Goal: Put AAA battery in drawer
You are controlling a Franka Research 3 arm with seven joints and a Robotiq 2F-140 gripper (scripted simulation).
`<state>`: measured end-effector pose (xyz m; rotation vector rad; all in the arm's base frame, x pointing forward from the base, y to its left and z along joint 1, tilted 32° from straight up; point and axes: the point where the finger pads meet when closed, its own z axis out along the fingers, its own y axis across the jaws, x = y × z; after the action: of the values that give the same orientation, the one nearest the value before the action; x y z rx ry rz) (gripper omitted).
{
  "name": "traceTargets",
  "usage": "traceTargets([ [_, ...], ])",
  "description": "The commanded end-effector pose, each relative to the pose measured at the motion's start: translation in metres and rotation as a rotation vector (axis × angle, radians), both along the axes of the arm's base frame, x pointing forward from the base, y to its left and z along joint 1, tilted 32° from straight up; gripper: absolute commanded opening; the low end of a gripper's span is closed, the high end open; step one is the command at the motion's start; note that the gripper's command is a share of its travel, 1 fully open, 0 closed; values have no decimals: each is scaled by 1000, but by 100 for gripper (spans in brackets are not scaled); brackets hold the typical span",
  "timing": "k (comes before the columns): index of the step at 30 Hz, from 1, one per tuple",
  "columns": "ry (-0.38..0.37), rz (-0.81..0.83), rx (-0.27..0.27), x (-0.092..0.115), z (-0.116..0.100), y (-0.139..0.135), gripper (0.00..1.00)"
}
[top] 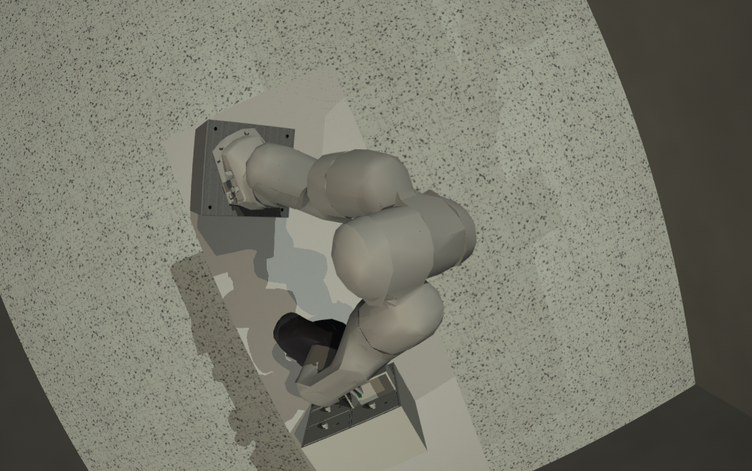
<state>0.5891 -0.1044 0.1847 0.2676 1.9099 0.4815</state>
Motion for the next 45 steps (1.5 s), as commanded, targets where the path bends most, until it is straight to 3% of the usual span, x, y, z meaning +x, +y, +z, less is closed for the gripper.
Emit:
traceTargets([
  [1,16,-8,7,6,-2,-1,3],
  [13,16,-8,7,26,4,-4,3],
  [45,16,-8,7,30,5,-4,3],
])
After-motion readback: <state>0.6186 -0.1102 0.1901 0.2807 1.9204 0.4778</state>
